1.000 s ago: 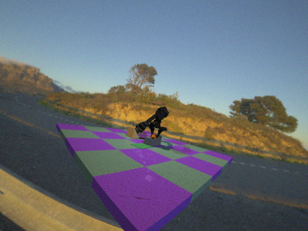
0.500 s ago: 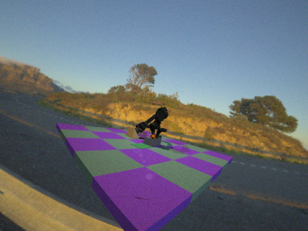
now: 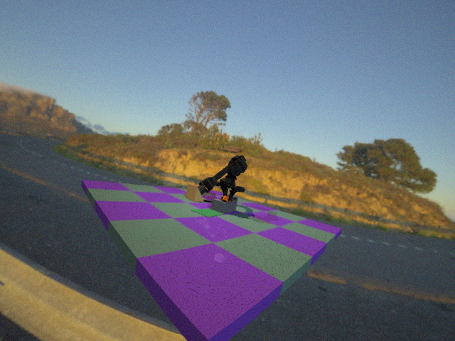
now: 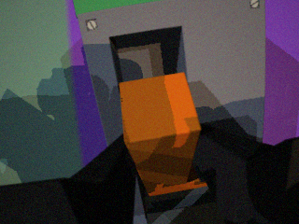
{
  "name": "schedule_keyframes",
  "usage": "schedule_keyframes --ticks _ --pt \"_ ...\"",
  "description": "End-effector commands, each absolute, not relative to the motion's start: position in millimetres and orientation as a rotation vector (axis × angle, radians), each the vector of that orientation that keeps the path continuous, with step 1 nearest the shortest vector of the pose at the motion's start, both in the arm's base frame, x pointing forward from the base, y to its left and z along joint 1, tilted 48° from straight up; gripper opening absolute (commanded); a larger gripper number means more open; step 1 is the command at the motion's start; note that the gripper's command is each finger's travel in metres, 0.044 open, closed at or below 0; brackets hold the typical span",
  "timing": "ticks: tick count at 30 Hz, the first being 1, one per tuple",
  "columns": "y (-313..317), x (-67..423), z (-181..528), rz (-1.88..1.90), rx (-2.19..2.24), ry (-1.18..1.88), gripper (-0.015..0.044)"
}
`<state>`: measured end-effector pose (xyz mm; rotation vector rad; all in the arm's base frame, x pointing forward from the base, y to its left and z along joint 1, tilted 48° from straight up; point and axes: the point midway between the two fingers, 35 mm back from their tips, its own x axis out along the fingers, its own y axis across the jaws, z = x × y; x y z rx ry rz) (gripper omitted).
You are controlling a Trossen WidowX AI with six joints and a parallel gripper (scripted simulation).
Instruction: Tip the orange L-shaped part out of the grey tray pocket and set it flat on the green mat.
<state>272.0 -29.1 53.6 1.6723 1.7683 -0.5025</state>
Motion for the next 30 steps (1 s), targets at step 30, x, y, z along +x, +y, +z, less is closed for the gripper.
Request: schedule_keyframes --ticks 30 --pt "-62 271 83 -0.505 1.678 1.768 0.0"
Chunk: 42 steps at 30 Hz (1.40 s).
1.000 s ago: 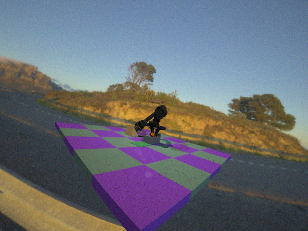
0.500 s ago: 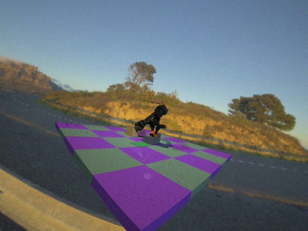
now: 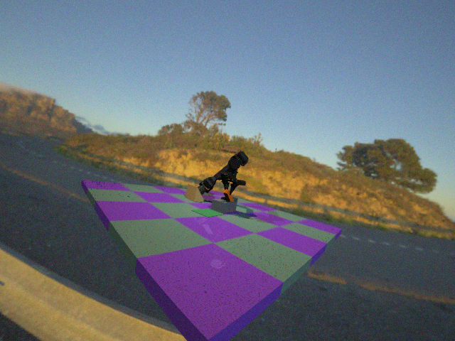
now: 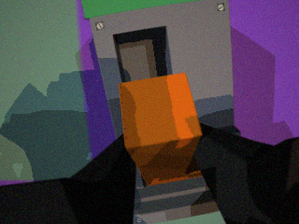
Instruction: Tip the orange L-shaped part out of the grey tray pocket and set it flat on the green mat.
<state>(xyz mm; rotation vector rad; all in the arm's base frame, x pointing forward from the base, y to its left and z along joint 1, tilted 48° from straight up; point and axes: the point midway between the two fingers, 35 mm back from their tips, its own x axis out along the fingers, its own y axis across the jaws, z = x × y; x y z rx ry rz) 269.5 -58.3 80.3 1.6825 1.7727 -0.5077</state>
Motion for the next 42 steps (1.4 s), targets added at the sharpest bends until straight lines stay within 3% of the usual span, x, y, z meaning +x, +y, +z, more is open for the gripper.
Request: schedule_keyframes --ticks 1,27,42 --pt "-63 271 85 -0.505 1.678 1.768 0.0" --pt "-92 268 112 -0.517 1.684 1.723 0.0" --pt "-119 272 78 -0.508 1.678 1.763 0.0"
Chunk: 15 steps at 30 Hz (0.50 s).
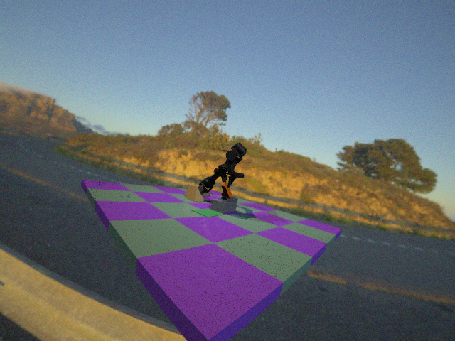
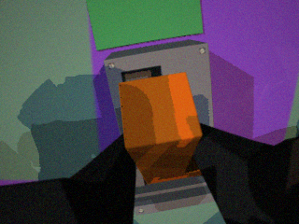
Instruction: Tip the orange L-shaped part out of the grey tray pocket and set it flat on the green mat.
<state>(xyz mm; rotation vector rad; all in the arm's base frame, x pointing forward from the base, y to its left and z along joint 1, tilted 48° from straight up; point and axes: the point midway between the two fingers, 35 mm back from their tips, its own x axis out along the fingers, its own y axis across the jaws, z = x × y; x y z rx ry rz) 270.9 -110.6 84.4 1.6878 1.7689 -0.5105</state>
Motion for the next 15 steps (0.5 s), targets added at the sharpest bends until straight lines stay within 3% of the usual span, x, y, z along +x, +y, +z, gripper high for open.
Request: schedule_keyframes --ticks 1,15 --pt "-122 273 75 -0.508 1.678 1.764 0.0" --pt "-163 278 32 -0.508 1.675 1.764 0.0"
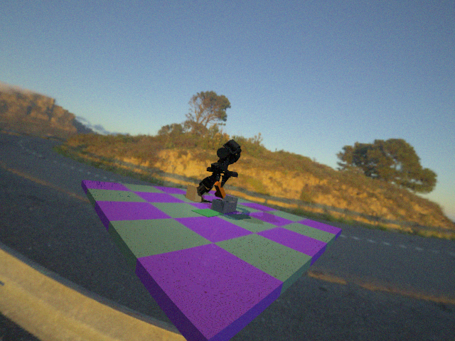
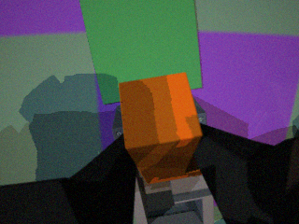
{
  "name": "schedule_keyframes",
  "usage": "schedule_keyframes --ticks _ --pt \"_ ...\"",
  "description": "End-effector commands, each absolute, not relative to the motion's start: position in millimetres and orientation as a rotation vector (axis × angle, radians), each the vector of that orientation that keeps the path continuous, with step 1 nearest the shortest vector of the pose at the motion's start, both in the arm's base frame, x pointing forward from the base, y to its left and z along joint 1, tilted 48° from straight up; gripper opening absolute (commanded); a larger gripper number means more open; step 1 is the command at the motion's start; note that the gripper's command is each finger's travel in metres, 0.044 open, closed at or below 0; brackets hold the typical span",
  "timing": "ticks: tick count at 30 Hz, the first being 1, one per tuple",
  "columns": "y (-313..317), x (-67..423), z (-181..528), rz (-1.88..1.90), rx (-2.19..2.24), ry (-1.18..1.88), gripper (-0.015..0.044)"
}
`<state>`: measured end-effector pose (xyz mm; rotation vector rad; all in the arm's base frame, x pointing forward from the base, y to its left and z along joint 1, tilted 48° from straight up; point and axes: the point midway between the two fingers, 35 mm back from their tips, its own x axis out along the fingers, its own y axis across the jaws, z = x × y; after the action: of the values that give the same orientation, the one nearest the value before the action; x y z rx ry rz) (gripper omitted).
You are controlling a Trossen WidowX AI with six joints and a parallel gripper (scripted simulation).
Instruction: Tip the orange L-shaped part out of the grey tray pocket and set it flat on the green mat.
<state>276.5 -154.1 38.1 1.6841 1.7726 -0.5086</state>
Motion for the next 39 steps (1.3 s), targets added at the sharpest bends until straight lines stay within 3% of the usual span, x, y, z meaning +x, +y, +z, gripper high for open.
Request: schedule_keyframes --ticks 1,14,39 --pt "-166 278 29 -0.508 1.674 1.764 0.0" --pt "-201 283 -8 -0.509 1.672 1.761 0.0" --pt "-177 284 -31 -0.508 1.673 1.761 0.0"
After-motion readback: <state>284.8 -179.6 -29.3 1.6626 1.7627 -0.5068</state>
